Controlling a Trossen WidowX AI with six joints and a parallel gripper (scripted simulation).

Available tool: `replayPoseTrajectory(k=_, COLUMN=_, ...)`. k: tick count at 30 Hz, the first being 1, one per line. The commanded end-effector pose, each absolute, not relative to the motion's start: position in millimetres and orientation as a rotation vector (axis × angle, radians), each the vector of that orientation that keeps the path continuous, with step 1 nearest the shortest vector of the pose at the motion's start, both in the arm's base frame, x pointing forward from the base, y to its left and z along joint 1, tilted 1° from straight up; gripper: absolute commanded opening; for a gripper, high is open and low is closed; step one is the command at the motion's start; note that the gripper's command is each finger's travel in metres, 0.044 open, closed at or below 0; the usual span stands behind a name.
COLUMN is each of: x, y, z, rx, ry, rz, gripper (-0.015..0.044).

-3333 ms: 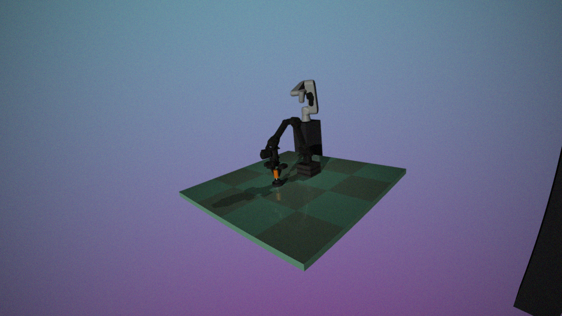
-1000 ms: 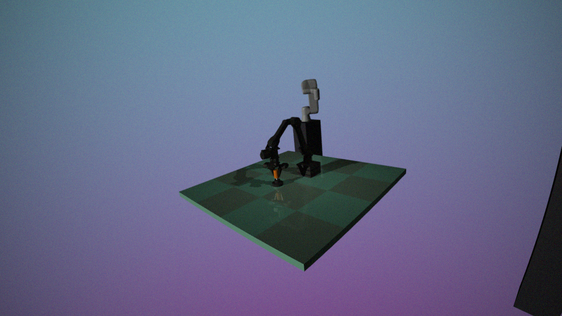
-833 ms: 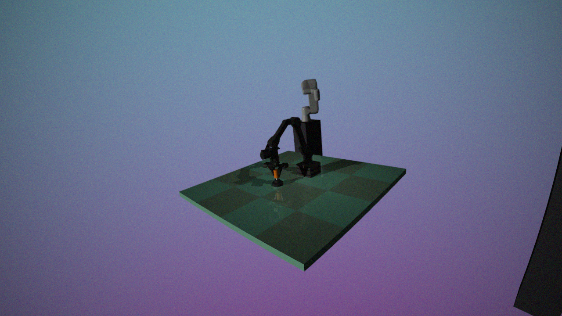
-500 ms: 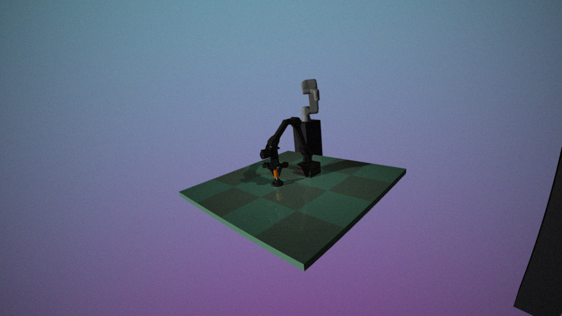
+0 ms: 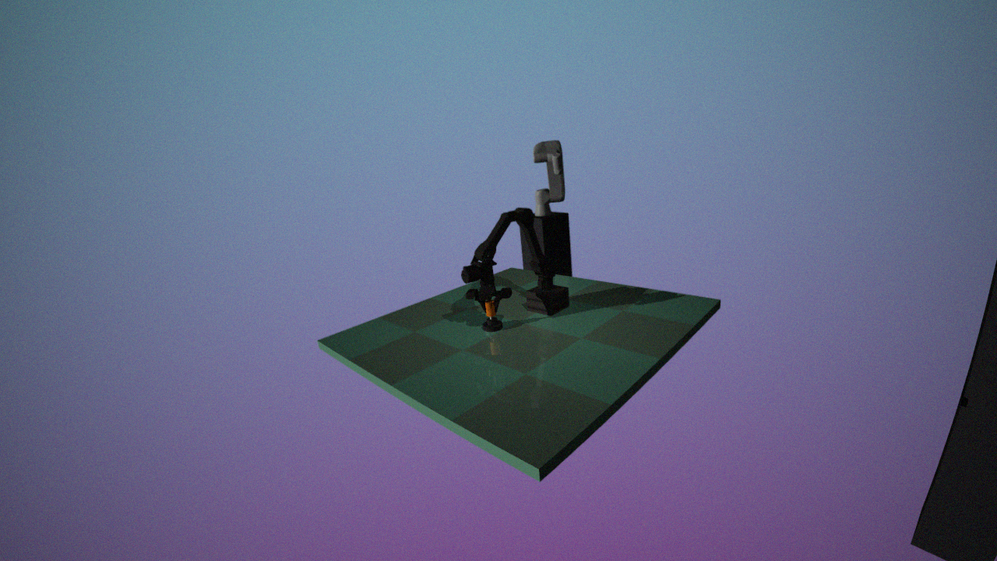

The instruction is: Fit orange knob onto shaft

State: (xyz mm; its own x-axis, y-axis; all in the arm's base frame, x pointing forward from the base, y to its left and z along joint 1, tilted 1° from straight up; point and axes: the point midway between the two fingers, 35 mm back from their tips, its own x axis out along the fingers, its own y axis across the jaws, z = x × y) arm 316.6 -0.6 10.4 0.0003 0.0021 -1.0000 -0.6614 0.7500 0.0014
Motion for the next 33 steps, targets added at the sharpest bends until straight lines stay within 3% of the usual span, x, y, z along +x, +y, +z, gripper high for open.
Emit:
replayPoseTrajectory(k=1, x=316.8, y=-0.8, z=10.1, rx=-0.57, ry=1.494, rz=0.568, gripper=0.0)
replayPoseTrajectory(k=24, x=317.5, y=-0.7, z=14.7, rx=-0.57, ry=1.494, rz=0.568, gripper=0.0)
replayPoseTrajectory(k=33, x=318.0, y=-1.0, z=12.8, rx=-0.732, ry=1.444, rz=0.73, gripper=0.0)
